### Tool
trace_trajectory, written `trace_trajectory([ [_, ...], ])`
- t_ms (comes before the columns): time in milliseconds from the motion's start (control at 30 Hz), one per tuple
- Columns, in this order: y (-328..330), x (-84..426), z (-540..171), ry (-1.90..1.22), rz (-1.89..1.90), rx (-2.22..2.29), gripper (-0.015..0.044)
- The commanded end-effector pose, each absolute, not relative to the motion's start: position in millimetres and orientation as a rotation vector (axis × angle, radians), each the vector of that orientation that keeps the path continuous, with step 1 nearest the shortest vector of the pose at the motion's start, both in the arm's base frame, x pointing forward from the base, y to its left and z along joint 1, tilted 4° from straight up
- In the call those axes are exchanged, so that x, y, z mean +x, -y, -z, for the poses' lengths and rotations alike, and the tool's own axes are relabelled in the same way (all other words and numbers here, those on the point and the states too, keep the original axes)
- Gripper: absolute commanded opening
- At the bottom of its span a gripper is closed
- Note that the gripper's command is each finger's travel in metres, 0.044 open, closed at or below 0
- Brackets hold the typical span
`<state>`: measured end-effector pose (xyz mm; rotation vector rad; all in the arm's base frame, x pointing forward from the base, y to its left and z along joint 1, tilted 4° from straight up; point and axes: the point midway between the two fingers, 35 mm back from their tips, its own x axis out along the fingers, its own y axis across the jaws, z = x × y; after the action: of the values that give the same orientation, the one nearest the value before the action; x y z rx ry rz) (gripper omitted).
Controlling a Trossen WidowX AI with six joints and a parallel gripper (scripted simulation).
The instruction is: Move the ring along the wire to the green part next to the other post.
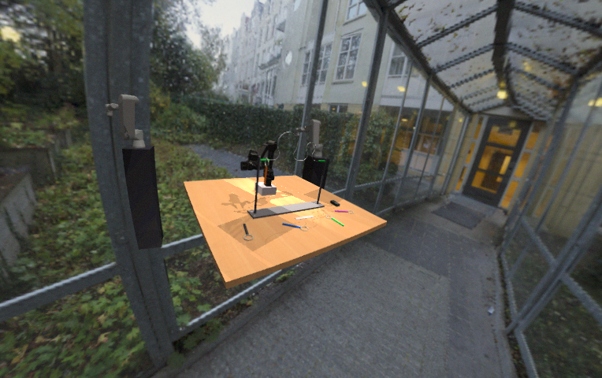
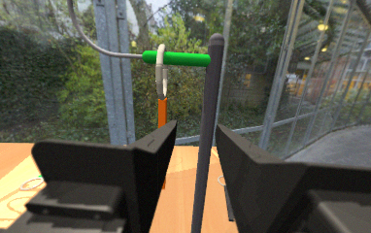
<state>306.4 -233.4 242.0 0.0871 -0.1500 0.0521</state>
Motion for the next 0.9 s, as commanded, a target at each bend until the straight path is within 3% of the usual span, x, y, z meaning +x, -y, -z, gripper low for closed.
trace_trajectory([
  [0, 228, 289, -180, 0.078, -0.064, 0.042, 0.016],
  [267, 200, 259, -109, 0.007, -0.106, -0.034, 0.016],
  [867, 198, 309, -161, 0.016, -0.108, 0.045, 0.016],
])
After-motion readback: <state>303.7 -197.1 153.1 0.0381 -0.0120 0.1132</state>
